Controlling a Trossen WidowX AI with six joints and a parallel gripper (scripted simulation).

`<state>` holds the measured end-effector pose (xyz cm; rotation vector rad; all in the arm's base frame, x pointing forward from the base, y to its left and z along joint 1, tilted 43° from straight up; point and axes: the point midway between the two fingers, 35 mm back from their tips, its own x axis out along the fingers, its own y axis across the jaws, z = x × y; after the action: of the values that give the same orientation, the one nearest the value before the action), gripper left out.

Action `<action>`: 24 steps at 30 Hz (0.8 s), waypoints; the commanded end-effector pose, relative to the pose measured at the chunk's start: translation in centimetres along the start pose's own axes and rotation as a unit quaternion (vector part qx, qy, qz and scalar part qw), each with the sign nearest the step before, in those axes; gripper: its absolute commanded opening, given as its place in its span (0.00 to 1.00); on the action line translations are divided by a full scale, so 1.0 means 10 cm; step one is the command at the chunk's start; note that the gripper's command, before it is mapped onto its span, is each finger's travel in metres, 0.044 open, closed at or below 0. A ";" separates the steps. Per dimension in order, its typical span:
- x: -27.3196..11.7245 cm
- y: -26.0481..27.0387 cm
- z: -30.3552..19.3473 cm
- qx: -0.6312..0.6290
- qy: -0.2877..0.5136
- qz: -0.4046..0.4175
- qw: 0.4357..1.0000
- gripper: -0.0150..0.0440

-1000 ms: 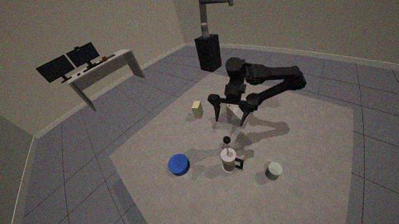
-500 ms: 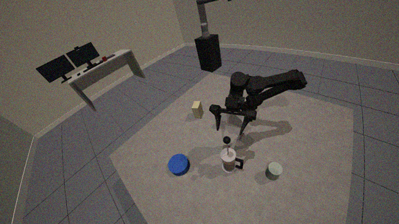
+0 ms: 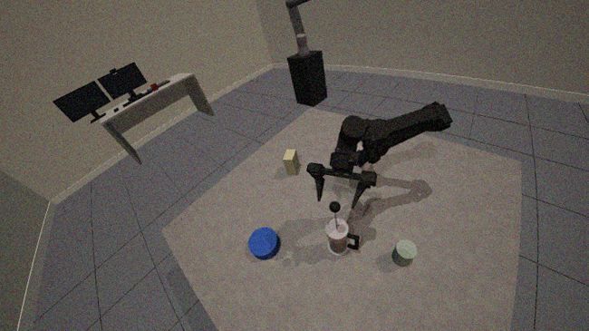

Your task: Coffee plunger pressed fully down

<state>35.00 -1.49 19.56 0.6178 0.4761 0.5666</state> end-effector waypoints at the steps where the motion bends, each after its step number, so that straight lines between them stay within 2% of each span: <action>1: 0.06 -0.01 0.00 0.002 -0.001 -0.001 1.000 1.00; 6: 0.10 0.00 0.00 0.003 -0.002 -0.001 1.000 1.00; 18: 0.10 0.00 0.00 0.003 -0.002 -0.001 1.000 0.47; 24: 0.10 0.00 0.00 0.003 -0.002 -0.001 1.000 0.47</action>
<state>35.73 -0.83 19.31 0.6209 0.4739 0.5646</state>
